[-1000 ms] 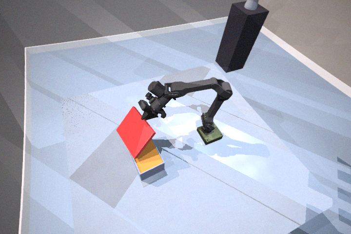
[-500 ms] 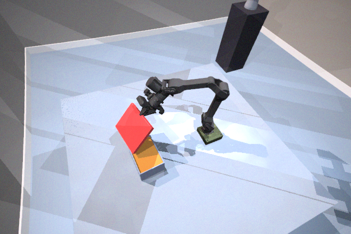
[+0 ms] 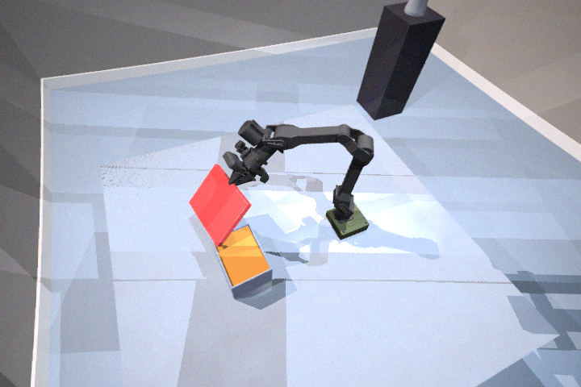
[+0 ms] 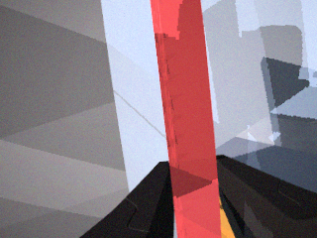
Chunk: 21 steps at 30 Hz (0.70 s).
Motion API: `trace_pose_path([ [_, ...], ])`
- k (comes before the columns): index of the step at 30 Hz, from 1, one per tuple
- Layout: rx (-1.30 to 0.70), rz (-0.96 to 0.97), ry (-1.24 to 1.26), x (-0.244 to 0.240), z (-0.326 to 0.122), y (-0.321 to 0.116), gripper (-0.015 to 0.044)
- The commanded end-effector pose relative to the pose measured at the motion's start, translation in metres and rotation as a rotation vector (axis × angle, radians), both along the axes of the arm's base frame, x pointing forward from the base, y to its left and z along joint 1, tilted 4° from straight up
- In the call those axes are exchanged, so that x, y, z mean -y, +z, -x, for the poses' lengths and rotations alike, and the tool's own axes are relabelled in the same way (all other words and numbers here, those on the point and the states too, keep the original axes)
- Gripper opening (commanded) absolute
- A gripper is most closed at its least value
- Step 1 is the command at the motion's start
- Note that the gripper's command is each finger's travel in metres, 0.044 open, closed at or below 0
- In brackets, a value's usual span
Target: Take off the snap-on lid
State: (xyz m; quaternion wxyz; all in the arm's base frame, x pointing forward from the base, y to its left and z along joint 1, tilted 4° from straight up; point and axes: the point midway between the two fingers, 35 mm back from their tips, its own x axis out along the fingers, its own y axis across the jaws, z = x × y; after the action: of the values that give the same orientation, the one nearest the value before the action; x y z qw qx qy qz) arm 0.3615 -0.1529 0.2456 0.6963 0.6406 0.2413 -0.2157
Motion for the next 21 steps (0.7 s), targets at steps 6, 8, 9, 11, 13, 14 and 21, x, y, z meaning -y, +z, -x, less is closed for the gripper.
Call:
trace_pose_path([
  [6,0.019,0.010,0.008,0.019,-0.001,0.009,0.0000],
  [8,0.019,0.010,0.008,0.023,-0.001,0.009,0.0000],
  [9,0.019,0.010,0.008,0.025,-0.001,0.009,0.0000],
  [11,0.019,0.011,0.008,0.029,-0.001,0.009,0.0000],
  [13,0.019,0.011,0.008,0.033,-0.001,0.010,0.0000],
  [14,0.019,0.011,0.008,0.035,-0.001,0.010,0.0000],
  [21,0.019,0.013,0.008,0.049,-0.001,0.011,0.0000],
])
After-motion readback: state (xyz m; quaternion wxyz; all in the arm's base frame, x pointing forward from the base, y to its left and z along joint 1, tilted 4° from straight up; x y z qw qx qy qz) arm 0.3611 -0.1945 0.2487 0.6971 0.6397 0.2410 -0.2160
